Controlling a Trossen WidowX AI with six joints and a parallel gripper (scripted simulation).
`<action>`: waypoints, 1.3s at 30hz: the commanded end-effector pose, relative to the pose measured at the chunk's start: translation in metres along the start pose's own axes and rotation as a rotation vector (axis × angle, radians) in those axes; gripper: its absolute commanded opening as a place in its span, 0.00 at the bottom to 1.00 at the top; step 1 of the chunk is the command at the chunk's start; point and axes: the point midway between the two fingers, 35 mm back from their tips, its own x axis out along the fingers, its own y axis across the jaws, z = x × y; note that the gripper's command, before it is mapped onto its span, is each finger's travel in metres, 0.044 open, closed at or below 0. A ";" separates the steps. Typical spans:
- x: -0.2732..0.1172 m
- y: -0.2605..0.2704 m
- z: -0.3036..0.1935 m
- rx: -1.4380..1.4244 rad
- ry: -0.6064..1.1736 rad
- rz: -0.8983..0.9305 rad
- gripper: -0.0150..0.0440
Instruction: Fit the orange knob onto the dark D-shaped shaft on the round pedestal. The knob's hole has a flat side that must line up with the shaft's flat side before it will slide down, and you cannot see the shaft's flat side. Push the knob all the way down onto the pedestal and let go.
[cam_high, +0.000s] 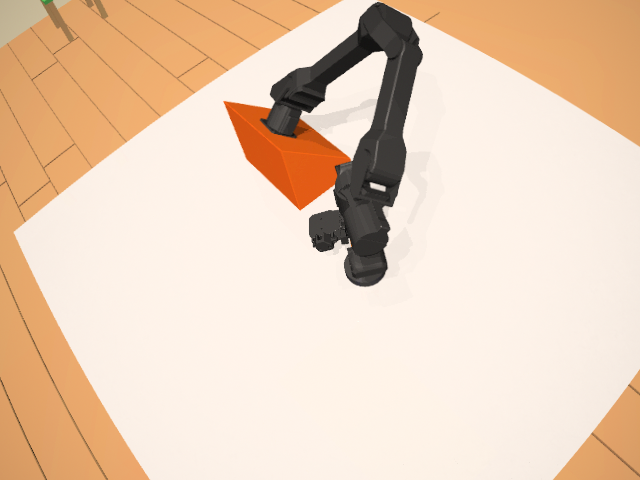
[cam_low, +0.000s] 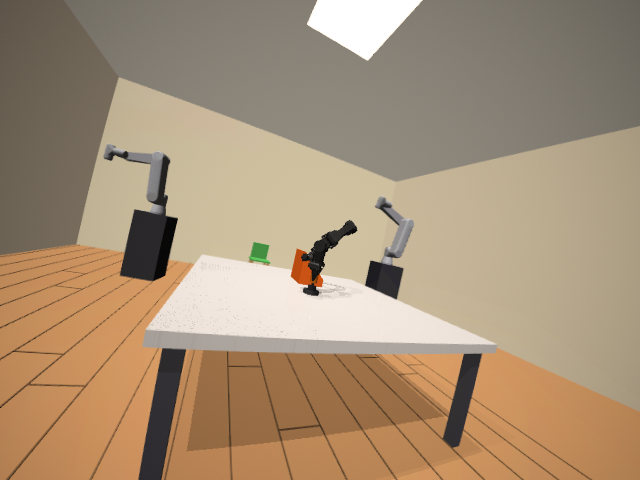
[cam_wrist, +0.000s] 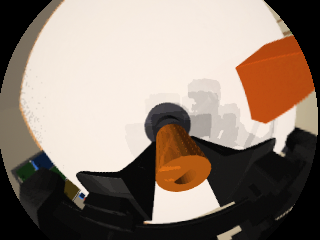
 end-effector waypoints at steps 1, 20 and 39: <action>0.001 0.000 0.000 0.004 0.000 0.000 0.25; -0.001 0.000 0.000 0.214 0.000 0.000 0.25; 0.001 0.000 0.000 0.214 0.000 0.000 0.25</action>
